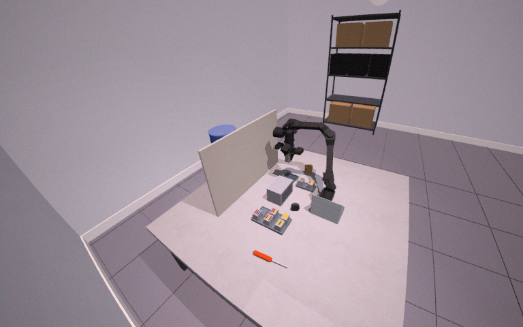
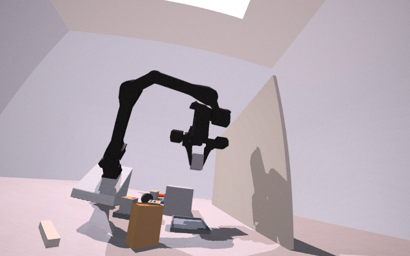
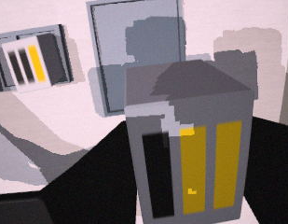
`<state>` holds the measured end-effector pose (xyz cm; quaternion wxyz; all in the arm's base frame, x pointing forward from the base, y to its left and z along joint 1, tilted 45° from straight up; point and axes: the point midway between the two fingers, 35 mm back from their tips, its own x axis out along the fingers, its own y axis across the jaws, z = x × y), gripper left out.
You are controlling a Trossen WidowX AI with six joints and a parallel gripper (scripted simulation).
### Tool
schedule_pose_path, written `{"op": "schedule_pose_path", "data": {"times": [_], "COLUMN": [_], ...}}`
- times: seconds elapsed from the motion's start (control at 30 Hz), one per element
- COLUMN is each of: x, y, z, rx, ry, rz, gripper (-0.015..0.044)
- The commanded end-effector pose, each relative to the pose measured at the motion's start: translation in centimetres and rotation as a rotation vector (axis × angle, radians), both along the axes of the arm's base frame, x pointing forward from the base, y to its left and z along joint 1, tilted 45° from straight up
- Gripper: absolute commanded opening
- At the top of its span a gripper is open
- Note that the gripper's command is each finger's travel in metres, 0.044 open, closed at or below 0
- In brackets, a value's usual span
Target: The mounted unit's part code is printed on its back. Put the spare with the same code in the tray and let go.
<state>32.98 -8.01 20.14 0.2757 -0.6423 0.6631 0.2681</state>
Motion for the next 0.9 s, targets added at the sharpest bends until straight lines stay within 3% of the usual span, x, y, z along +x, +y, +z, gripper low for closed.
{"op": "schedule_pose_path", "data": {"times": [0.0, 0.87], "x": [-0.2, 0.2], "y": [-0.2, -1.7], "z": [-0.3, -2.0], "rx": [-0.004, 0.001], "ry": [0.020, 0.019], "rz": [0.007, 0.007], "gripper": [0.0000, 0.0000]}}
